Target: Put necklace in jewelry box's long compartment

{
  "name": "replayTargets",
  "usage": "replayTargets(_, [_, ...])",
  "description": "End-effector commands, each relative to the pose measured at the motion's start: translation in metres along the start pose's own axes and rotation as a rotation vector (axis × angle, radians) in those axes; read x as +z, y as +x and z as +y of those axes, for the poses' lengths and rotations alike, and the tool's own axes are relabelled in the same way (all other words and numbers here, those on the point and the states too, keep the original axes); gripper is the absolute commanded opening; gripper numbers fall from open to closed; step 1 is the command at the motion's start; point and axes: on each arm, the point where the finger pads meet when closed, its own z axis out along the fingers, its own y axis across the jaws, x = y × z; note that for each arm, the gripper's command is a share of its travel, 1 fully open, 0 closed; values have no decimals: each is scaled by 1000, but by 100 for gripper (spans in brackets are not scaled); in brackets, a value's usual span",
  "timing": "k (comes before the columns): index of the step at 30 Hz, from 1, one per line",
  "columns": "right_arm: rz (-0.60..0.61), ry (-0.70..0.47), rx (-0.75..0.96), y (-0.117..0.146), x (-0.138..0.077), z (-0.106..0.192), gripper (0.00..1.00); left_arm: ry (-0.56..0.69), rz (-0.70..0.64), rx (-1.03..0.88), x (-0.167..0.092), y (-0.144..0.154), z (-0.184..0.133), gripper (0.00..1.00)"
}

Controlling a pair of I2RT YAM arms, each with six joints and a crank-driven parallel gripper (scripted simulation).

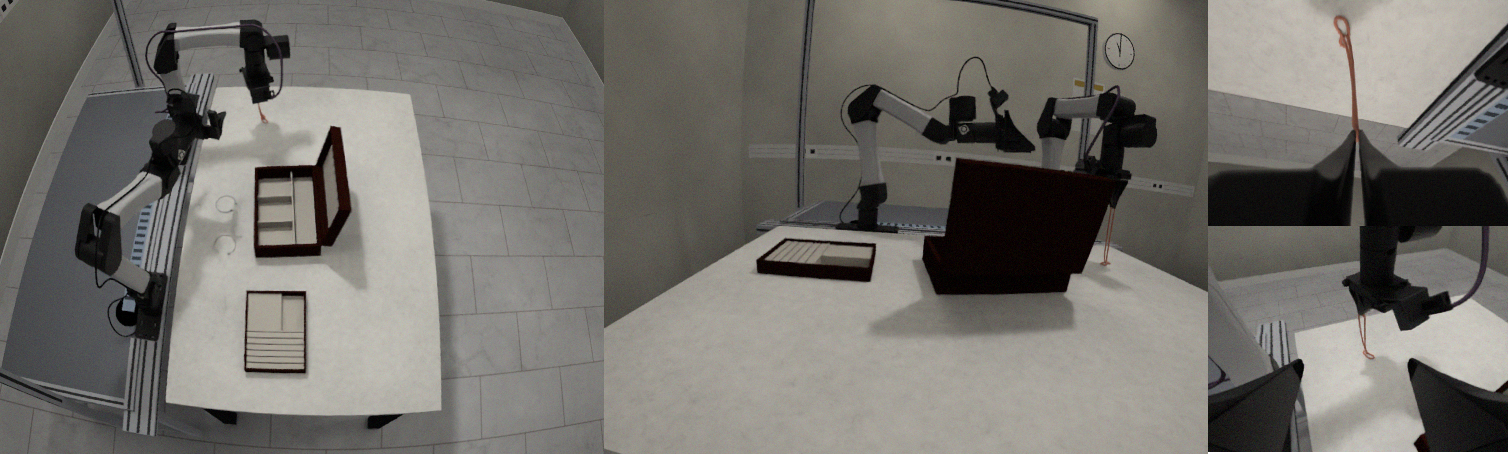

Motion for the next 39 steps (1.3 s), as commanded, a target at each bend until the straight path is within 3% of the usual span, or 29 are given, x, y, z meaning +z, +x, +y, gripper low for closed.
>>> replayTargets(1, [-61,-28,31,-23,-2,2,100,17,-6,5,-4,-4,-2,0])
replayTargets(3, [-80,-71,79,-27,-7,2,100,15,-7,5,-4,-4,-2,0])
replayTargets(5, [-138,-121,142,-49,-18,-8,100,14,-7,5,-4,-4,-2,0])
replayTargets(13, [-296,-194,208,-117,-85,-60,100,3,-3,4,-4,-2,-2,0])
replayTargets(15, [-317,-199,197,-129,-104,-69,100,3,-3,4,-4,-2,-2,0])
replayTargets(17, [-317,-199,197,-129,-104,-69,100,3,-3,4,-4,-2,-2,0])
replayTargets(21, [-333,-223,161,-147,-148,-76,100,3,-3,4,-4,-2,-2,0])
replayTargets(27, [-298,-203,95,-153,-195,-78,100,3,-3,4,-4,-2,-2,0])
replayTargets(32, [-217,-187,54,-144,-226,-73,100,-28,-15,-13,-7,-8,3,0])
replayTargets(39, [-140,-148,28,-131,-246,-69,100,-88,-18,-38,-16,-22,5,0])
